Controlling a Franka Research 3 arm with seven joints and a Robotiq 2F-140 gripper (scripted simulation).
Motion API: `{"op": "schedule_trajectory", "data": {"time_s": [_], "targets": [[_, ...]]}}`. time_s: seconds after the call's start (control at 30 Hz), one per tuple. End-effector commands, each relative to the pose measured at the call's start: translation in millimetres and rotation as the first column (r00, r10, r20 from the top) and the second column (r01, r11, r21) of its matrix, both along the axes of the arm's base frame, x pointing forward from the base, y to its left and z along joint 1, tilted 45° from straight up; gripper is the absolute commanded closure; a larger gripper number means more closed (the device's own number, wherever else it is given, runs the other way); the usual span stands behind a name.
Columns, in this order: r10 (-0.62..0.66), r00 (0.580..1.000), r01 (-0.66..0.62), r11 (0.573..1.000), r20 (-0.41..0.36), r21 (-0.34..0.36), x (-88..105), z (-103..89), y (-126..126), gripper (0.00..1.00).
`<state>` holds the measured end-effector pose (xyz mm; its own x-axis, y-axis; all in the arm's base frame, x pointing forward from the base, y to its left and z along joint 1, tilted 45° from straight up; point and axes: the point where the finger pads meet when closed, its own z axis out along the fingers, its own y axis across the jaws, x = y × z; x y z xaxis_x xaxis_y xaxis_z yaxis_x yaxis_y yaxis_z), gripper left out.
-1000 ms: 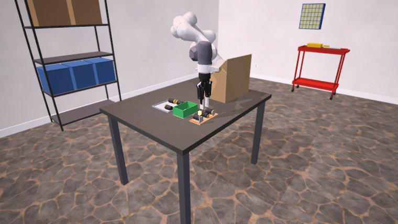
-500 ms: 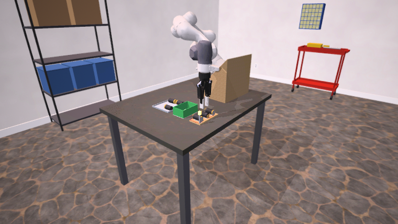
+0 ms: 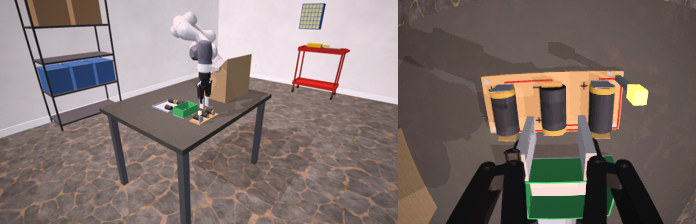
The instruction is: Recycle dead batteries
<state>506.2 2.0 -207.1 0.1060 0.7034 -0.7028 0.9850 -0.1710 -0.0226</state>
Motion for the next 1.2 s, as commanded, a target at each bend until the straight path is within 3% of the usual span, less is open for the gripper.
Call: {"op": "schedule_trajectory", "data": {"time_s": [0.0, 0.2, 0.4, 0.6, 0.73, 0.93, 1.17], "targets": [[-0.001, 1.0, 0.001, 1.0, -0.005, 0.001, -1.6, 0.5, 0.9, 0.71], [-0.001, 1.0, 0.001, 1.0, -0.005, 0.001, -1.5, 0.8, 1.2, 0.71], [-0.001, 1.0, 0.001, 1.0, -0.005, 0.001, 3.9, 28.1, 27.6, 0.71], [-0.001, 1.0, 0.001, 1.0, -0.005, 0.001, 6.3, 30.6, 29.6, 0.71], [-0.001, 1.0, 0.001, 1.0, -0.005, 0.001, 16.0, 30.7, 27.6, 0.71], [-0.001, 1.0, 0.001, 1.0, -0.005, 0.001, 60.5, 31.1, 18.1, 0.71], [-0.001, 1.0, 0.001, 1.0, -0.005, 0.001, 65.1, 31.2, 17.1, 0.71]]}}
